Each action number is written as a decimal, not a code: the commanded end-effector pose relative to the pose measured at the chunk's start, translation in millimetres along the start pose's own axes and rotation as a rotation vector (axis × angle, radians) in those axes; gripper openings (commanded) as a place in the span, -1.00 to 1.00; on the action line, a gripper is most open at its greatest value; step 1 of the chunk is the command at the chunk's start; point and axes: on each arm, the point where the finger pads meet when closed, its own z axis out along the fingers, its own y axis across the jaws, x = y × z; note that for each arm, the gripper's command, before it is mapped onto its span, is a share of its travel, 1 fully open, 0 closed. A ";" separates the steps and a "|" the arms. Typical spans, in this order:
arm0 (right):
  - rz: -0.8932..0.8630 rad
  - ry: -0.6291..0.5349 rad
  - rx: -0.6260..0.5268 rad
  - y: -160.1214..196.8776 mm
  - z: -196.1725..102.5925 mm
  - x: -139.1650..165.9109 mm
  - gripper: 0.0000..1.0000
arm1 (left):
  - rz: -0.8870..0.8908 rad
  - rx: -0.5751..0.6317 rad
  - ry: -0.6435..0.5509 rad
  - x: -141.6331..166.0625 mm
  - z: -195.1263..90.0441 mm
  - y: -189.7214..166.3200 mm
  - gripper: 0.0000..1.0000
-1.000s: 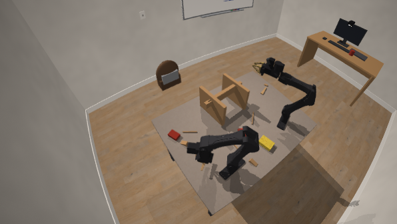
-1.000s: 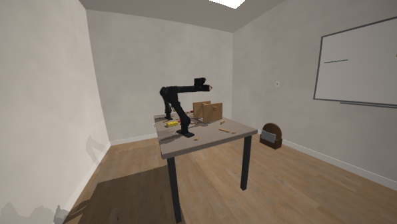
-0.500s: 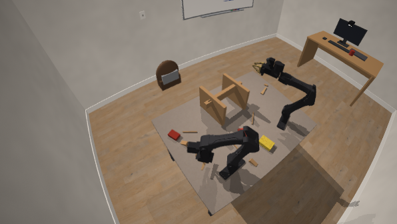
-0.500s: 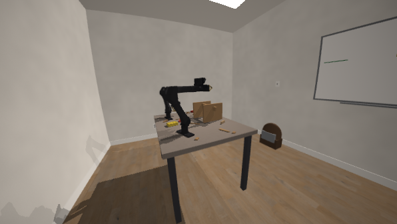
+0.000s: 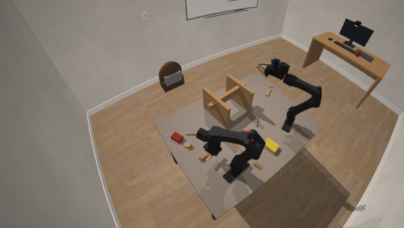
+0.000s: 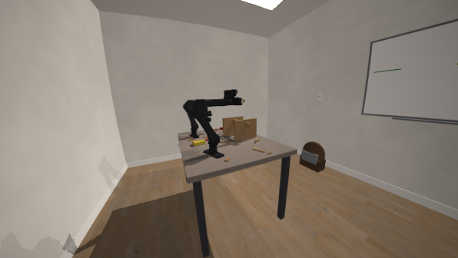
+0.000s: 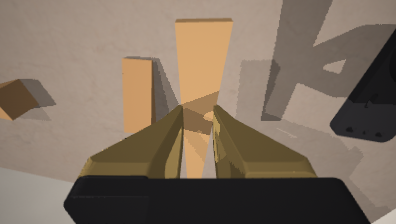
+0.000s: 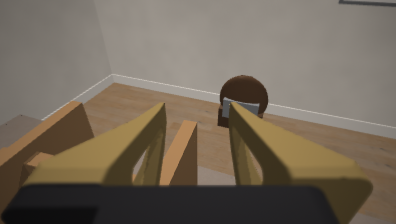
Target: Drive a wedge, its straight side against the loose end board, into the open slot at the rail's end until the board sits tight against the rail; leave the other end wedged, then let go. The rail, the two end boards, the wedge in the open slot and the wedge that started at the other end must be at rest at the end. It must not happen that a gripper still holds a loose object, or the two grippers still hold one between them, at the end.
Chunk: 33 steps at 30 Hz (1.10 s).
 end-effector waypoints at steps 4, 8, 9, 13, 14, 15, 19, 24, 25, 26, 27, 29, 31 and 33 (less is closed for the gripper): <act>-0.007 -0.082 0.004 -0.6 -6.7 -34.8 -0.23 | 0.191 0.006 -0.007 -38.8 -2.7 0.1 -0.96; -0.007 -0.082 0.004 -0.6 -6.7 -34.8 -0.23 | 0.304 0.007 -0.006 -60.1 -2.6 -2.8 -0.96; -0.007 -0.082 0.004 -0.6 -6.7 -34.8 -0.23 | 0.342 0.006 -0.009 -67.7 -2.7 -3.9 -0.96; -0.007 -0.082 0.004 -0.6 -6.7 -34.8 -0.23 | 0.495 0.006 -0.011 -95.7 -2.7 -12.3 -0.96; -0.007 -0.082 0.004 -0.6 -6.7 -34.8 -0.23 | 0.533 0.006 -0.011 -102.4 -2.7 -15.0 -0.96; -0.007 -0.082 0.004 -0.6 -6.7 -34.8 -0.23 | 0.571 0.005 -0.012 -109.2 -2.7 -17.9 -0.96; -0.007 -0.082 0.004 -0.6 -6.7 -34.8 -0.23 | 0.725 -0.002 -0.015 -135.5 -2.9 -31.1 -0.96; -0.007 -0.082 0.004 -0.6 -6.7 -34.8 -0.23 | 0.838 -0.004 -0.011 -152.2 -3.1 -44.1 -0.96; -0.007 -0.082 0.004 -0.6 -6.7 -34.8 -0.23 | 0.876 -0.003 -0.014 -158.0 -3.2 -49.3 -0.96; -0.007 -0.082 0.004 -0.6 -6.7 -34.8 -0.23 | 0.914 -0.012 -0.021 -165.7 -3.3 -52.8 -0.96; -0.007 -0.082 0.004 -0.6 -6.7 -34.8 -0.23 | 0.904 -0.009 -0.022 -171.5 6.4 -51.5 -0.96; -0.007 -0.082 0.004 -0.6 -6.7 -34.8 -0.23 | 0.703 -0.089 -0.147 -197.6 9.0 -36.7 -0.96; -0.007 -0.082 0.004 -0.6 -6.7 -34.8 -0.23 | 0.623 -0.103 -0.228 -214.6 9.0 -38.9 -0.96; -0.007 -0.082 0.004 -0.6 -6.7 -34.8 -0.23 | 0.551 -0.117 -0.289 -229.3 9.8 -35.7 -0.96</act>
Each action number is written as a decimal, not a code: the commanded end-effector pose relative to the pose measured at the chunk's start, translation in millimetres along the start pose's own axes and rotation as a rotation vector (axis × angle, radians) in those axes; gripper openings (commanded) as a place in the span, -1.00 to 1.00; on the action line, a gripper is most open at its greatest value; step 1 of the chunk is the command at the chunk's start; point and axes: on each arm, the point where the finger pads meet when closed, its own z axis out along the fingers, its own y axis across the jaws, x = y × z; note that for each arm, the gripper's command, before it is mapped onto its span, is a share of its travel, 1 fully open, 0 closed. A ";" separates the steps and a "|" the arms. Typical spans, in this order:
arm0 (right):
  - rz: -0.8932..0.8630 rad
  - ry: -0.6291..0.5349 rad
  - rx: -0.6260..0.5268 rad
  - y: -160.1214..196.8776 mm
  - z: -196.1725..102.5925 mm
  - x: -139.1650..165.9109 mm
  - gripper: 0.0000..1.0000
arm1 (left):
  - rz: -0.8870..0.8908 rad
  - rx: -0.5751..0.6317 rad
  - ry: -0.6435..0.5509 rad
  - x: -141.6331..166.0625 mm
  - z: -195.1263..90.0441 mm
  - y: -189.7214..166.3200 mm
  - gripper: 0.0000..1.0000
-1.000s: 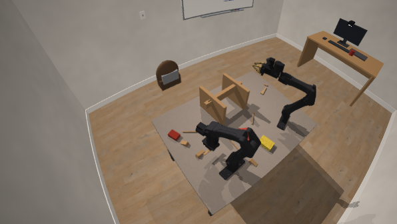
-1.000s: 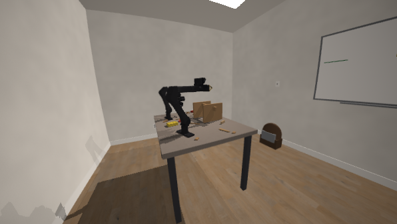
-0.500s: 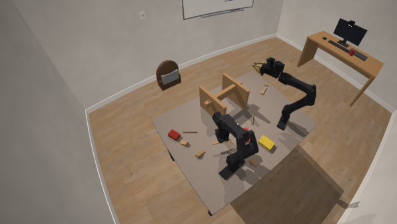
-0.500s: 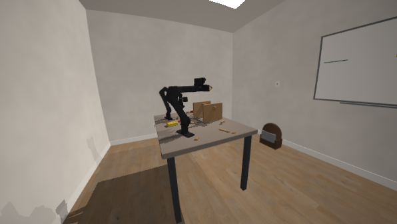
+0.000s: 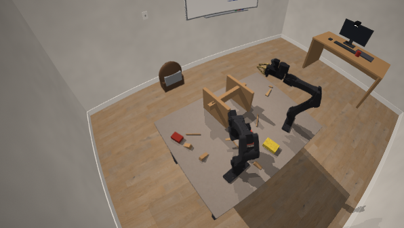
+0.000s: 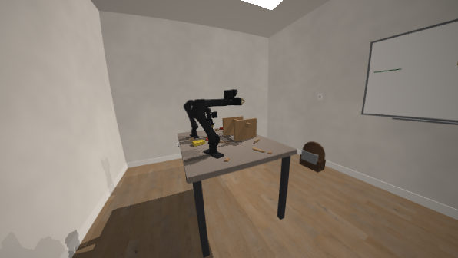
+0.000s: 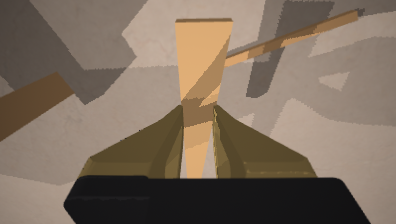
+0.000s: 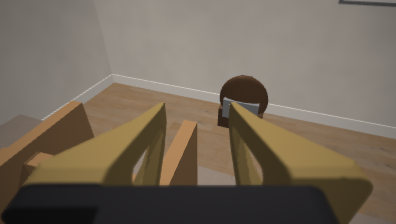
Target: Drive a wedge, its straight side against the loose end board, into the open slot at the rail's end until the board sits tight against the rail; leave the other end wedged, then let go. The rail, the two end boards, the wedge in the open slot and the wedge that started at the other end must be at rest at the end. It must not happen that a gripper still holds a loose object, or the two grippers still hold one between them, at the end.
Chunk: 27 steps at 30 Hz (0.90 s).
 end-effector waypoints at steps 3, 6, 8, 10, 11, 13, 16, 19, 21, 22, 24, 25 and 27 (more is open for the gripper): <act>-0.007 -0.082 0.004 -0.6 -6.7 -34.8 -0.23 | -0.275 -0.177 -0.182 -32.7 12.5 47.3 -0.96; -0.007 -0.082 0.004 -0.6 -6.7 -34.8 -0.23 | -0.306 -0.195 -0.210 -36.7 11.6 53.7 -0.96; -0.007 -0.082 0.004 -0.6 -6.7 -34.8 -0.23 | -0.377 -0.265 -0.282 -45.1 2.4 66.8 -0.96; -0.007 -0.082 0.004 -0.6 -6.7 -34.8 -0.23 | -0.453 -0.253 -0.337 -52.4 11.8 74.1 -0.96; -0.007 -0.082 0.004 -0.6 -6.7 -34.8 -0.23 | -0.491 -0.251 -0.366 -55.6 14.4 78.4 -0.96; -0.007 -0.082 0.004 -0.6 -6.7 -34.8 -0.23 | -0.546 -0.290 -0.442 -64.3 5.2 89.3 -0.96; -0.007 -0.082 0.004 -0.6 -6.7 -34.8 -0.23 | -0.640 -0.279 -0.537 -75.5 8.2 99.7 -0.96; -0.007 -0.082 0.004 -0.6 -6.7 -34.8 -0.23 | -0.707 -0.303 -0.650 -87.0 -7.0 112.4 -0.96; -0.007 -0.082 0.004 -0.6 -6.7 -34.8 -0.23 | -0.764 -0.282 -0.718 -93.9 -7.0 118.0 -0.96; -0.007 -0.082 0.004 -0.6 -6.7 -34.8 -0.23 | -0.764 -0.282 -0.718 -93.9 -7.0 118.0 -0.96; -0.007 -0.082 0.004 -0.6 -6.7 -34.8 -0.23 | -0.779 -0.316 -0.767 -96.0 -20.7 124.1 -0.96; -0.007 -0.082 0.004 -0.6 -6.7 -34.8 -0.23 | -0.794 -0.311 -0.809 -101.1 -26.2 126.6 -0.96; -0.007 -0.082 0.004 -0.6 -6.7 -34.8 -0.23 | -0.859 -0.252 -0.855 -105.9 -15.6 129.9 -0.96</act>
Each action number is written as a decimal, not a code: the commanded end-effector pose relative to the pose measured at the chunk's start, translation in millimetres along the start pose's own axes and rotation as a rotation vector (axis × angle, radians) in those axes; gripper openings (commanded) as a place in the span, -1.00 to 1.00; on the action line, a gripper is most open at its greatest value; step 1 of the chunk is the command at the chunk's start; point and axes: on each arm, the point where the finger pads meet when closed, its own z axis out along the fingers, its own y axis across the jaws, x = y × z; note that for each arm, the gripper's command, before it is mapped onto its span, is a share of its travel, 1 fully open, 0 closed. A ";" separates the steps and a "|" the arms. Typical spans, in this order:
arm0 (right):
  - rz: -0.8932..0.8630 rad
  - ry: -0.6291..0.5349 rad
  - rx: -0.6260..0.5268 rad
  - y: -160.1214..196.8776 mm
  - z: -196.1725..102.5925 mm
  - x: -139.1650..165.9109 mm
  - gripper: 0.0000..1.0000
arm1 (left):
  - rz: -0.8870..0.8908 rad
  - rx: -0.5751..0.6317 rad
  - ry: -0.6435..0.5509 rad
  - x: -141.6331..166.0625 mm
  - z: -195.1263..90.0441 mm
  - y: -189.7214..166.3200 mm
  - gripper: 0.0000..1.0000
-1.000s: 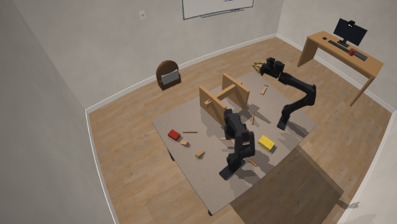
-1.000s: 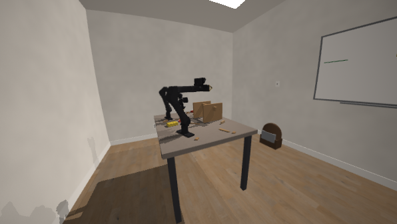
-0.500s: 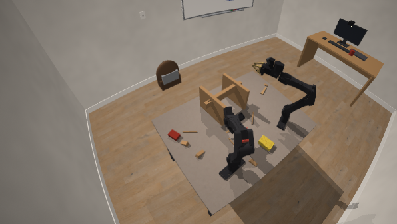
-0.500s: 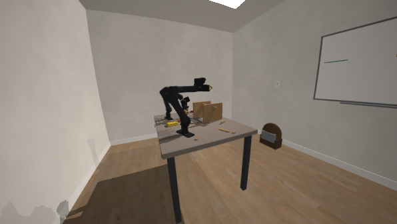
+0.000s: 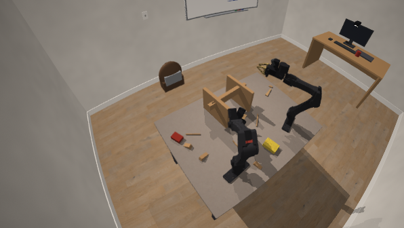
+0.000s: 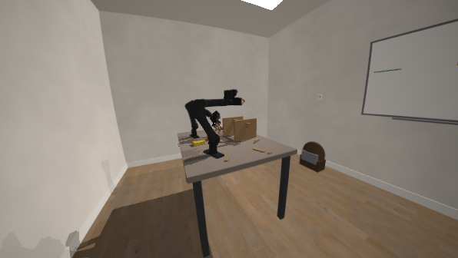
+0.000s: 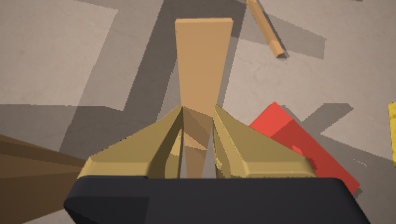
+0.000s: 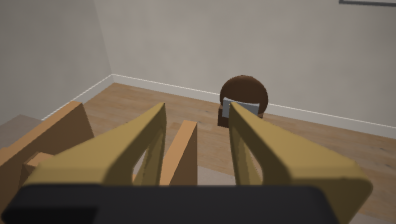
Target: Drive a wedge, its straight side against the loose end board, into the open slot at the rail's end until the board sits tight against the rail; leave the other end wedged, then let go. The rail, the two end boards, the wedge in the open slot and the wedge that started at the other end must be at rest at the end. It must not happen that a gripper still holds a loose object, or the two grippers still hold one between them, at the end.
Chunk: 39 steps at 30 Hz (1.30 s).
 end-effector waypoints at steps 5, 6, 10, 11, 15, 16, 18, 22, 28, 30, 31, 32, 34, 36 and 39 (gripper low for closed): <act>-0.007 -0.082 0.004 -0.6 -6.7 -34.8 -0.23 | -0.249 0.082 -0.301 -51.3 7.4 -7.0 -0.96; -0.007 -0.082 0.004 -0.6 -6.7 -34.8 -0.23 | -0.275 0.101 -0.324 -55.7 6.6 -7.8 -0.96; -0.007 -0.082 0.004 -0.6 -6.7 -34.8 -0.23 | -0.360 0.181 -0.402 -71.5 1.1 -14.4 -0.96; -0.007 -0.082 0.004 -0.6 -6.7 -34.8 -0.23 | -0.381 0.205 -0.419 -75.4 -0.8 -16.7 -0.96; -0.007 -0.082 0.004 -0.6 -6.7 -34.8 -0.23 | -0.425 0.247 -0.450 -81.4 -3.7 -19.6 -0.96; -0.007 -0.082 0.004 -0.6 -6.7 -34.8 -0.23 | -0.443 0.274 -0.465 -85.0 -6.1 -22.3 -0.96; -0.007 -0.082 0.004 -0.6 -6.7 -34.8 -0.23 | -0.481 0.328 -0.488 -90.6 -10.4 -27.5 -0.96; -0.007 -0.082 0.004 -0.6 -6.7 -34.8 -0.23 | -0.548 0.440 -0.518 -99.4 -19.9 -39.1 -0.96; -0.007 -0.082 0.004 -0.6 -6.7 -34.8 -0.23 | -0.610 0.569 -0.523 -105.4 -31.7 -54.6 -0.96; -0.007 -0.082 0.004 -0.6 -6.7 -34.8 -0.23 | -0.610 0.569 -0.523 -105.4 -31.7 -54.6 -0.96; -0.007 -0.082 0.004 -0.6 -6.7 -34.8 -0.23 | -0.625 0.583 -0.528 -106.4 -34.2 -54.3 -0.96; -0.007 -0.082 0.004 -0.6 -6.7 -34.8 -0.23 | -0.632 0.603 -0.522 -106.3 -34.8 -57.8 -0.96; -0.007 -0.082 0.004 -0.6 -6.7 -34.8 -0.23 | -0.647 0.602 -0.520 -103.3 -34.0 -54.5 -0.96; -0.007 -0.082 0.004 -0.6 -6.7 -34.8 -0.23 | -0.649 0.578 -0.520 -100.7 -31.0 -50.6 -0.96; -0.007 -0.082 0.004 -0.6 -6.7 -34.8 -0.23 | -0.627 0.549 -0.529 -103.3 -28.5 -45.2 -0.96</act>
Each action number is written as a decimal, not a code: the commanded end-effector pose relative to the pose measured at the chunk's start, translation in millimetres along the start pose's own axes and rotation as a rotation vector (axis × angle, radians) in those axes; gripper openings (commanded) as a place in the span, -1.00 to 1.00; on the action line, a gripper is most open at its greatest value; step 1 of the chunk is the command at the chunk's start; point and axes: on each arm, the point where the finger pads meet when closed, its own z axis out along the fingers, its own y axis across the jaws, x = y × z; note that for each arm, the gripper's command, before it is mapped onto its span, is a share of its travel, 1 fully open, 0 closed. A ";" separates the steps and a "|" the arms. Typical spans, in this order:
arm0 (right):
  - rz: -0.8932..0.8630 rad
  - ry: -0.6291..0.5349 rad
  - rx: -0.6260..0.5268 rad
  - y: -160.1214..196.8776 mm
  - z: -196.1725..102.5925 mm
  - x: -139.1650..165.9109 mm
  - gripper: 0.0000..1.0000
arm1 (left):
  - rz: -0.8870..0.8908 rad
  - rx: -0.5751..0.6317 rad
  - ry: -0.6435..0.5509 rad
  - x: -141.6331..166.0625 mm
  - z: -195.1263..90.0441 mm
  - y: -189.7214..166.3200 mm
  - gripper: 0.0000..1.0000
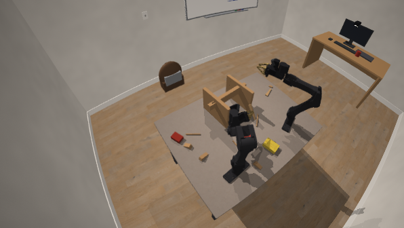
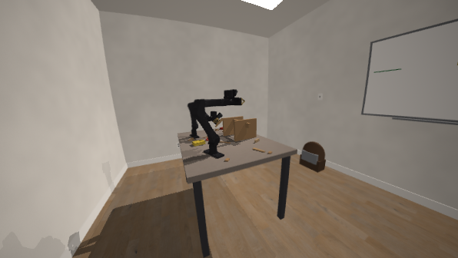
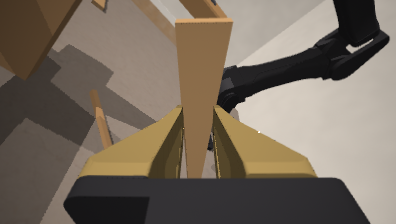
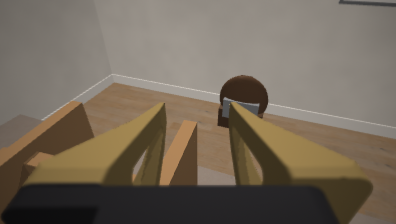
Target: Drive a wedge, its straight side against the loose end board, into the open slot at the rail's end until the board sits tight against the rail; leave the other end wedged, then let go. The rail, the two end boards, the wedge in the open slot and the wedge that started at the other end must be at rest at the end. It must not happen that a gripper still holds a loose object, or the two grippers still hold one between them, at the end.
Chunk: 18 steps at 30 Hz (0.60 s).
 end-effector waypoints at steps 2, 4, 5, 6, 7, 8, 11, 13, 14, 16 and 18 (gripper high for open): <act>-0.007 -0.082 0.004 -0.6 -6.7 -34.8 -0.23 | 0.117 0.050 -0.077 -32.5 0.3 -18.7 -0.96; -0.007 -0.082 0.004 -0.6 -6.7 -34.8 -0.23 | 0.171 0.073 -0.090 -40.6 -4.1 -34.2 -0.96; -0.007 -0.082 0.004 -0.6 -6.7 -34.8 -0.23 | 0.153 0.067 -0.084 -36.1 -3.8 -29.5 -0.96; -0.007 -0.082 0.004 -0.6 -6.7 -34.8 -0.23 | 0.144 0.068 -0.077 -35.3 -0.9 -26.3 -0.96; -0.007 -0.082 0.004 -0.6 -6.7 -34.8 -0.23 | 0.144 0.068 -0.077 -35.3 -0.9 -26.3 -0.96; -0.007 -0.082 0.004 -0.6 -6.7 -34.8 -0.23 | 0.144 0.068 -0.077 -35.3 -0.9 -26.3 -0.96; -0.007 -0.082 0.004 -0.6 -6.7 -34.8 -0.23 | 0.171 0.079 -0.080 -38.6 -1.9 -35.2 -0.96; -0.007 -0.082 0.004 -0.6 -6.7 -34.8 -0.23 | 0.177 0.072 -0.078 -37.7 -3.4 -33.3 -0.96; -0.007 -0.082 0.004 -0.6 -6.7 -34.8 -0.23 | 0.180 0.073 -0.079 -37.8 -3.7 -34.3 -0.96; -0.007 -0.082 0.004 -0.6 -6.7 -34.8 -0.17 | 0.158 0.063 -0.070 -37.7 -3.3 -30.7 -0.96; -0.007 -0.082 0.004 -0.6 -6.7 -34.8 -0.17 | 0.156 0.069 -0.060 -33.9 -1.4 -33.1 -0.96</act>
